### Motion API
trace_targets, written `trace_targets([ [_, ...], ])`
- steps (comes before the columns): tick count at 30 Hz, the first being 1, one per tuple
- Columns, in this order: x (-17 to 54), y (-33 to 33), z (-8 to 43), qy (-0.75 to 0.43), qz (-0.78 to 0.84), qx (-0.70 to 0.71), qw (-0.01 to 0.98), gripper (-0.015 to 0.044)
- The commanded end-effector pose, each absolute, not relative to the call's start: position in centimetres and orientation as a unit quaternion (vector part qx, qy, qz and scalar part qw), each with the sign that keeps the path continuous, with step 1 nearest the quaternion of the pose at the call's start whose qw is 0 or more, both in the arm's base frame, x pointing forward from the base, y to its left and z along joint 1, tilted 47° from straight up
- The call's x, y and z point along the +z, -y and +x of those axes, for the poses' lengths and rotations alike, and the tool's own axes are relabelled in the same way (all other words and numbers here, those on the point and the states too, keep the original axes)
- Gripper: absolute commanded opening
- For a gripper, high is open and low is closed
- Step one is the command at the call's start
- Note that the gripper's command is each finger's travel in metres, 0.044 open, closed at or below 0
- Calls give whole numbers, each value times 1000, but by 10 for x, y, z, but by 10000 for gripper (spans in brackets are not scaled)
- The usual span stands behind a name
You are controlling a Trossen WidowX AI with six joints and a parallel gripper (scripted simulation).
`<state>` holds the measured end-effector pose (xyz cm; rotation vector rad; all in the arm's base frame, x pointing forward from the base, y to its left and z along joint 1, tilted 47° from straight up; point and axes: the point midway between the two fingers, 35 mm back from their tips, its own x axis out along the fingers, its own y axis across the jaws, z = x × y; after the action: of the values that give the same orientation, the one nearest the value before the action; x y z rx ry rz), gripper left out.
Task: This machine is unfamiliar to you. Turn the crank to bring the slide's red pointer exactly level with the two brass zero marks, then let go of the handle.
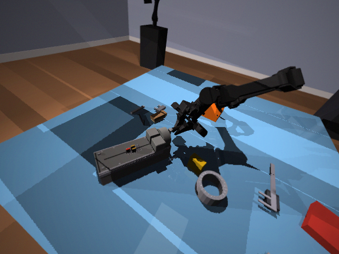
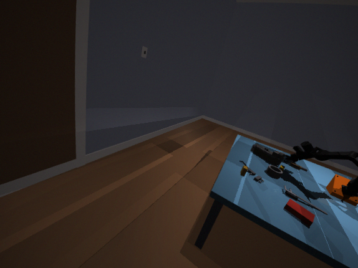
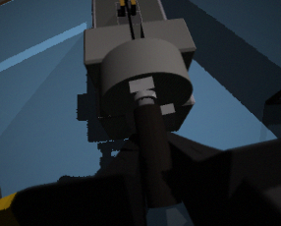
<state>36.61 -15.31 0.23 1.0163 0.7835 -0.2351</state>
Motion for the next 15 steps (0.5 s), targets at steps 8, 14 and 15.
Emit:
trace_targets([
  [8,-4,159,360,-366,474,-122,791,0],
  [14,-5,160,359,-366,474,-122,791,0],
  [15,-6,160,359,-366,474,-122,791,0],
])
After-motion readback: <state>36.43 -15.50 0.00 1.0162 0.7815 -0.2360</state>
